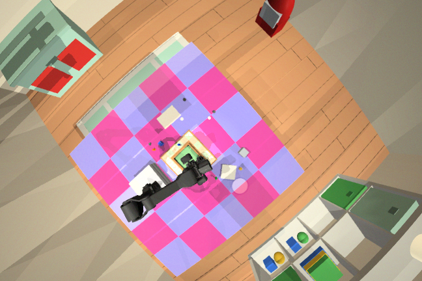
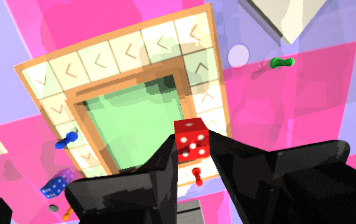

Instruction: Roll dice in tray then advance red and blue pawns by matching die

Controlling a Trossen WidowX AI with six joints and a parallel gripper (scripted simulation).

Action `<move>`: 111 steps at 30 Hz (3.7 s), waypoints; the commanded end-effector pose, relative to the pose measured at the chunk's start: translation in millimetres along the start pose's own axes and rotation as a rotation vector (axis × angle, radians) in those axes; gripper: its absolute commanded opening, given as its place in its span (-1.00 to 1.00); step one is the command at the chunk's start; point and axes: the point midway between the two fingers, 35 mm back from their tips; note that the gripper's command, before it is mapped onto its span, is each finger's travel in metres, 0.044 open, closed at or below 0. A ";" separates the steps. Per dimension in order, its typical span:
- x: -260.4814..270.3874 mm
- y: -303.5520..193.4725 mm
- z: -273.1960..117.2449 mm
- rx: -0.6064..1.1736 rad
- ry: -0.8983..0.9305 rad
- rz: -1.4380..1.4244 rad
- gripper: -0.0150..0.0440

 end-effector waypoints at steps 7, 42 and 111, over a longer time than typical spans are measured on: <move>57.8 -11.4 11.6 -0.002 0.010 -0.076 -0.49; 66.4 -2.9 35.9 -0.839 -0.096 -0.082 -0.49; 70.9 -18.8 -7.6 -0.103 0.000 -0.093 1.00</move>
Point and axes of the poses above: the point midway between the two fingers, 35 mm back from their tips, its own z axis out along the fingers, its own x axis across the jaws, y = z × x, and after that the axes turned 10 degrees about -z, right-handed
